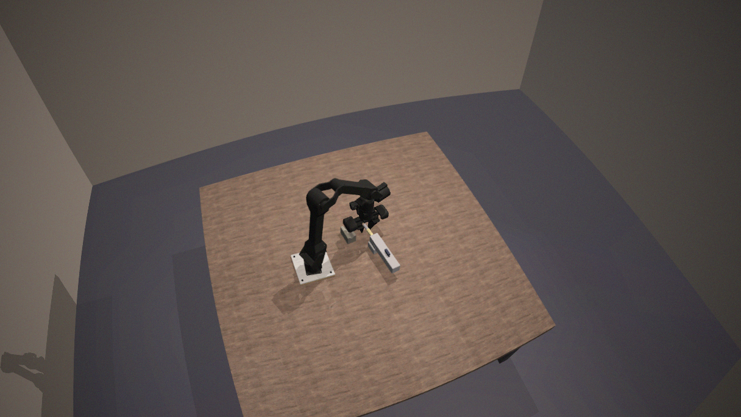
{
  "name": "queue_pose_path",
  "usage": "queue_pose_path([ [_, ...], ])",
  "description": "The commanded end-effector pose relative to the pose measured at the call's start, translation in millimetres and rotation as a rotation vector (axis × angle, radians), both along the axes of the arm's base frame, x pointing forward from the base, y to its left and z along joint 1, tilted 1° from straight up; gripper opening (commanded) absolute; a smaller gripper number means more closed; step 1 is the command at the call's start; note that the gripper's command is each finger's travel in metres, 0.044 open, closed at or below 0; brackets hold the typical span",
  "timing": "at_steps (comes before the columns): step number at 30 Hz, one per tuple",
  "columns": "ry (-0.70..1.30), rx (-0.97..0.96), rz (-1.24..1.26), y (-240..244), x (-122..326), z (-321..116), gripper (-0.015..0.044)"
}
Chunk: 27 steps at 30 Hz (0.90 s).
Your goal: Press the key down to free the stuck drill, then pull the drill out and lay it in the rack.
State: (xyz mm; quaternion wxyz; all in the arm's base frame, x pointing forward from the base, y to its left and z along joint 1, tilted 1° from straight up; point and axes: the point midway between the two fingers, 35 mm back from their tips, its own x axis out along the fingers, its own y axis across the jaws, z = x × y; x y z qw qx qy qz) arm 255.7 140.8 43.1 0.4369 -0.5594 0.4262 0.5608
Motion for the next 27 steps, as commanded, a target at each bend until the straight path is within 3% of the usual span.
queue_pose_path([
  [1,0.0,-0.001,0.002,-0.2,-0.1,0.0,0.0263],
  [8,-0.007,0.007,0.001,-4.2,1.3,-1.2,0.044],
  [27,-0.007,0.006,0.0,-13.7,4.6,-3.9,0.044],
])
